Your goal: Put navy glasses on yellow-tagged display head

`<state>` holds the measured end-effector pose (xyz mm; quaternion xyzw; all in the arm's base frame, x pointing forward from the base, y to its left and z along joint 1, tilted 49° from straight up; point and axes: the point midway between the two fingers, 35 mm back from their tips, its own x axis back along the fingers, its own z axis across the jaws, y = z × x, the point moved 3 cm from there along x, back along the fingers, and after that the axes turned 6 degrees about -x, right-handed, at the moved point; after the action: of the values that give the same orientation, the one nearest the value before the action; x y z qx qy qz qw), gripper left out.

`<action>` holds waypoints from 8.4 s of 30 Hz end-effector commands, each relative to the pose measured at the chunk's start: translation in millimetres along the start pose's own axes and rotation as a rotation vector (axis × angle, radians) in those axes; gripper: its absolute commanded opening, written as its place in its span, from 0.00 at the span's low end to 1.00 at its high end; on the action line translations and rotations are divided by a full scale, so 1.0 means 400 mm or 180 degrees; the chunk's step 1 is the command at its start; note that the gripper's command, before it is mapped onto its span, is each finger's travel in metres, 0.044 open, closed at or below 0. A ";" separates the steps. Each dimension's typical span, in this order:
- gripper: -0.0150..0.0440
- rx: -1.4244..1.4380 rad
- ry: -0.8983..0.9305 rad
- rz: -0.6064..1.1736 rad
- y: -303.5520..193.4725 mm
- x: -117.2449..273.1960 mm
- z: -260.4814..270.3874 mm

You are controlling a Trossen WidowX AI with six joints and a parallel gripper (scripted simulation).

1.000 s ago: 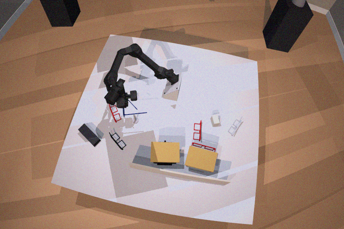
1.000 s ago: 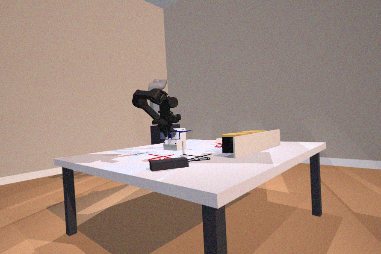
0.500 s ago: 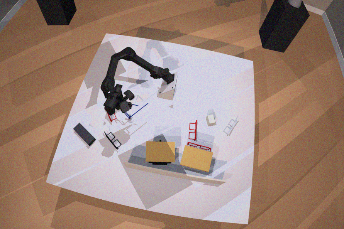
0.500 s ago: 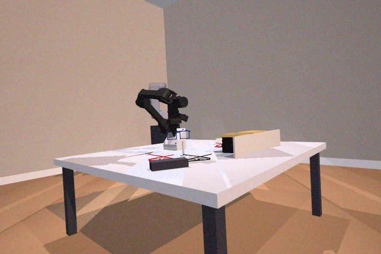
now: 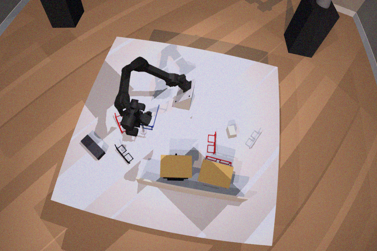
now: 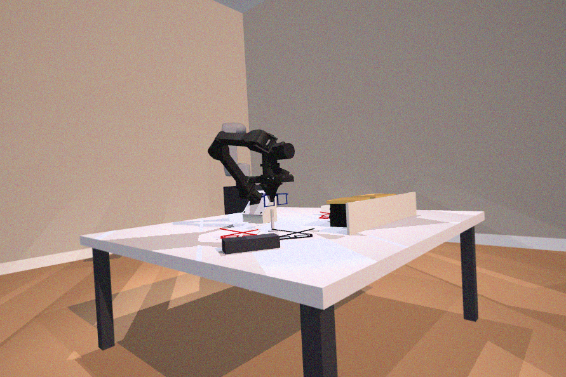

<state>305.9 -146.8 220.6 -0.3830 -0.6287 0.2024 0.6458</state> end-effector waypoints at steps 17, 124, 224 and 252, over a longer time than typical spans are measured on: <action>0.25 0.0715 -0.0028 0.0020 0.036 -0.089 -0.031; 0.25 0.0713 -0.0030 0.0023 0.195 -0.143 -0.078; 0.25 -0.4269 -0.0005 -0.0021 0.484 -0.013 0.205; 0.25 -0.4267 0.0003 -0.0037 0.489 -0.080 0.197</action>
<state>269.3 -26.9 48.5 -0.6984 -0.6187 -0.2390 0.2688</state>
